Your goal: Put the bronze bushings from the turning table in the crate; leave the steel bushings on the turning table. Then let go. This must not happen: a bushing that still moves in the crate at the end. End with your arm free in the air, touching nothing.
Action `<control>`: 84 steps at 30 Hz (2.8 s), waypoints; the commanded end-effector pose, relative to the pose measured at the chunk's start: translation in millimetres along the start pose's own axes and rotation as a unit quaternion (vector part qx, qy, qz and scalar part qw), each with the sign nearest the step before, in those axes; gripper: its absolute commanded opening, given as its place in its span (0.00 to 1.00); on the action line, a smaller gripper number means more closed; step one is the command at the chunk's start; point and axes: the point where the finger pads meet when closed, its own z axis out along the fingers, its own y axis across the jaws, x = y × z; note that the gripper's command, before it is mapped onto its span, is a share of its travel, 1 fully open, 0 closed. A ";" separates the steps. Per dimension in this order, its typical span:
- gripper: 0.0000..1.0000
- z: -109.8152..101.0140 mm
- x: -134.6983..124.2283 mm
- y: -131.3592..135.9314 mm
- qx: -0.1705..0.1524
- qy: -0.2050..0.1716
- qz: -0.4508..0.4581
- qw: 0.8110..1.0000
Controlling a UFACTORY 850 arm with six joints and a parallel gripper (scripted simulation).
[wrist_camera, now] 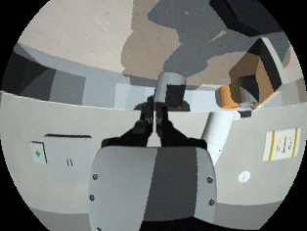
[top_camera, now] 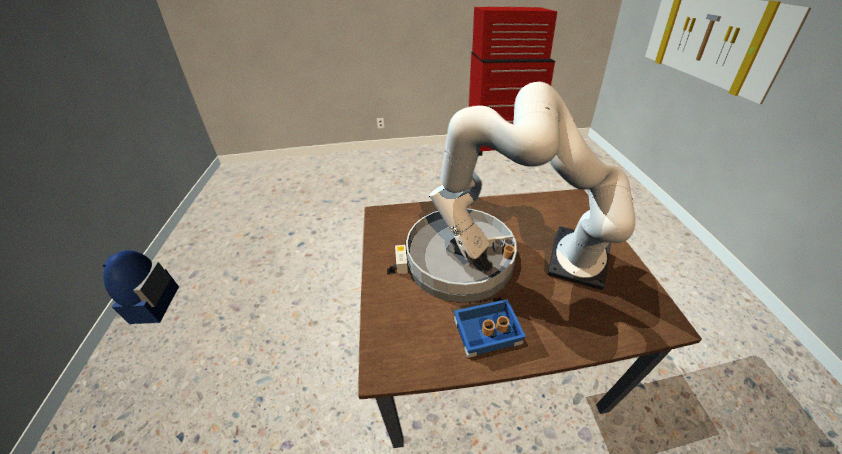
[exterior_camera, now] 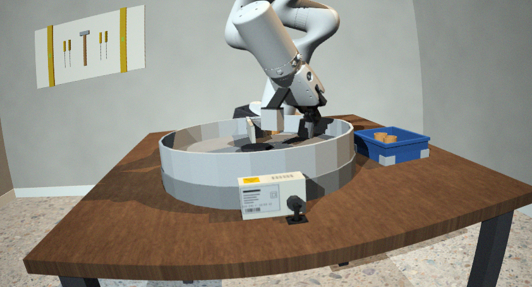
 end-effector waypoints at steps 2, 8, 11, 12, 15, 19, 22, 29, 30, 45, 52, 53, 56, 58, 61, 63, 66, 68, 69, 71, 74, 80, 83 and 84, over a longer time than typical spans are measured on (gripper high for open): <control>0.00 -6.2 6.9 -21.9 0.000 0.001 -0.001 1.000; 0.00 -6.4 7.1 -22.4 0.000 0.001 -0.001 1.000; 0.00 -10.0 11.4 -30.8 0.000 0.001 -0.001 1.000; 0.00 -11.9 13.7 -35.3 0.000 0.001 -0.001 1.000; 0.00 -15.4 17.8 -43.5 0.000 0.001 -0.001 1.000; 0.00 -15.6 18.1 -44.0 0.000 0.001 -0.001 1.000; 0.00 -16.3 18.8 -45.1 0.000 0.001 -0.001 1.000; 0.00 -28.0 32.8 -67.1 0.000 0.001 -0.001 1.000; 0.00 -28.1 32.9 -67.3 0.000 0.001 -0.001 1.000; 0.00 -42.3 49.8 -84.8 0.000 0.001 -0.001 1.000; 0.00 -57.4 67.7 -96.6 0.000 0.001 -0.001 1.000; 0.00 -58.4 68.9 -97.4 0.000 0.001 -0.001 1.000; 0.00 -58.6 69.1 -97.5 0.000 0.001 -0.001 1.000; 0.00 -58.6 69.1 -97.5 0.000 0.001 -0.001 1.000; 0.00 -62.1 73.2 -98.9 0.000 0.001 -0.001 1.000; 0.00 -68.5 80.8 -101.5 0.000 0.001 -0.001 1.000; 0.00 -74.6 88.1 -103.9 0.000 0.001 -0.001 1.000; 0.00 -74.8 88.3 -104.0 0.000 0.001 -0.001 1.000; 0.00 -74.8 88.3 -104.0 0.000 0.001 -0.001 1.000; 0.00 -75.0 88.5 -104.0 0.000 0.001 -0.001 1.000; 0.00 -78.1 92.3 -104.6 0.000 0.001 -0.001 1.000; 0.00 -94.5 111.7 -107.3 0.000 0.001 -0.001 1.000; 0.00 -94.6 111.9 -107.4 0.000 0.001 -0.001 1.000; 0.10 -94.6 111.9 -107.4 0.000 0.001 -0.001 1.000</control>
